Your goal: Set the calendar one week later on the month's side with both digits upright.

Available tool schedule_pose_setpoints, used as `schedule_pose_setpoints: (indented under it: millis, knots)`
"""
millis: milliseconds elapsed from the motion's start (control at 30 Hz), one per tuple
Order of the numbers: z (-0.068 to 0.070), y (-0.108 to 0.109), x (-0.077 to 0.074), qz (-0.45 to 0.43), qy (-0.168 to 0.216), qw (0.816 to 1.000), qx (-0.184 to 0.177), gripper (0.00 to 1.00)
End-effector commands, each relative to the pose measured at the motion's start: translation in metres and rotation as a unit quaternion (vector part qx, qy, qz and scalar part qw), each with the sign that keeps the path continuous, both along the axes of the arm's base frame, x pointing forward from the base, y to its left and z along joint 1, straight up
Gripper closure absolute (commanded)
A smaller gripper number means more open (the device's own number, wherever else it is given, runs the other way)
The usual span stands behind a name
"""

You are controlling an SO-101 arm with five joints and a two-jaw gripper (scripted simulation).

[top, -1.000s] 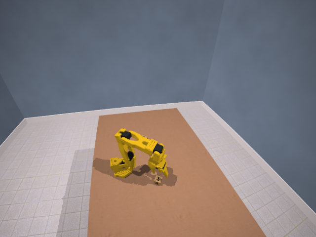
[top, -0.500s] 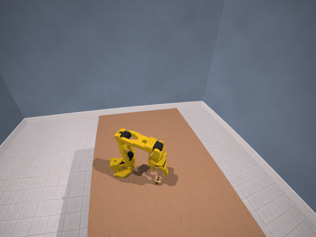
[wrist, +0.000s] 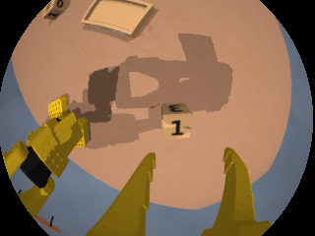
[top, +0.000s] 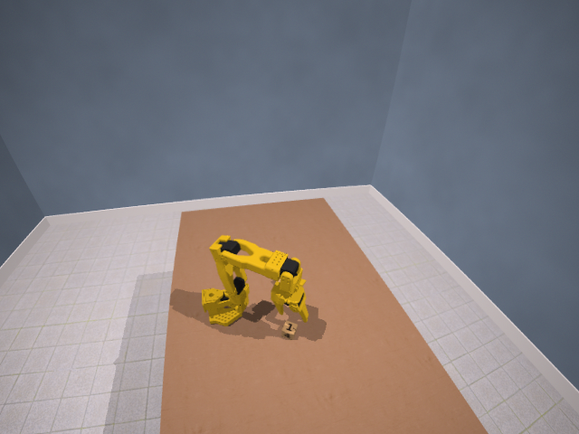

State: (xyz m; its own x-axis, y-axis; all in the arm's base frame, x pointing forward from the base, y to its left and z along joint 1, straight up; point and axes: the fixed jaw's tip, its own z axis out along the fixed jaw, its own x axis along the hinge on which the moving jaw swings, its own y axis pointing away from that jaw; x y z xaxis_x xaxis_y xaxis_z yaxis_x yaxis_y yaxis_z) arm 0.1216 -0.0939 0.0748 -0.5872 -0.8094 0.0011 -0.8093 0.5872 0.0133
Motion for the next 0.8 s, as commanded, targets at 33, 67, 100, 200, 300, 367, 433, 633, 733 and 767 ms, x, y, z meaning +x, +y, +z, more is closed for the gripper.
schedule_pose_setpoints:
  millis: [33, 67, 100, 200, 300, 367, 433, 633, 733, 767]
  knots:
    - [0.012, -0.003, 0.006, 0.008, -0.035, 0.999, -0.026, 0.64]
    - [0.014, -0.003, 0.006, 0.008, -0.041, 0.999, -0.03, 0.64]
    - [0.017, -0.004, 0.007, 0.008, -0.048, 0.998, -0.035, 0.64]
    - [0.026, -0.005, 0.008, 0.008, -0.075, 0.996, -0.057, 0.64]
    - [0.038, -0.005, 0.009, 0.008, -0.11, 0.99, -0.083, 0.65]
    - [0.042, -0.005, 0.009, 0.008, -0.122, 0.988, -0.093, 0.65]
    - [0.046, -0.005, 0.009, 0.008, -0.134, 0.986, -0.102, 0.65]
    - [0.067, -0.004, 0.008, 0.008, -0.196, 0.969, -0.149, 0.65]
    - [0.073, -0.004, 0.007, 0.008, -0.212, 0.964, -0.162, 0.65]
    - [0.074, -0.003, 0.006, 0.007, -0.215, 0.963, -0.164, 0.65]
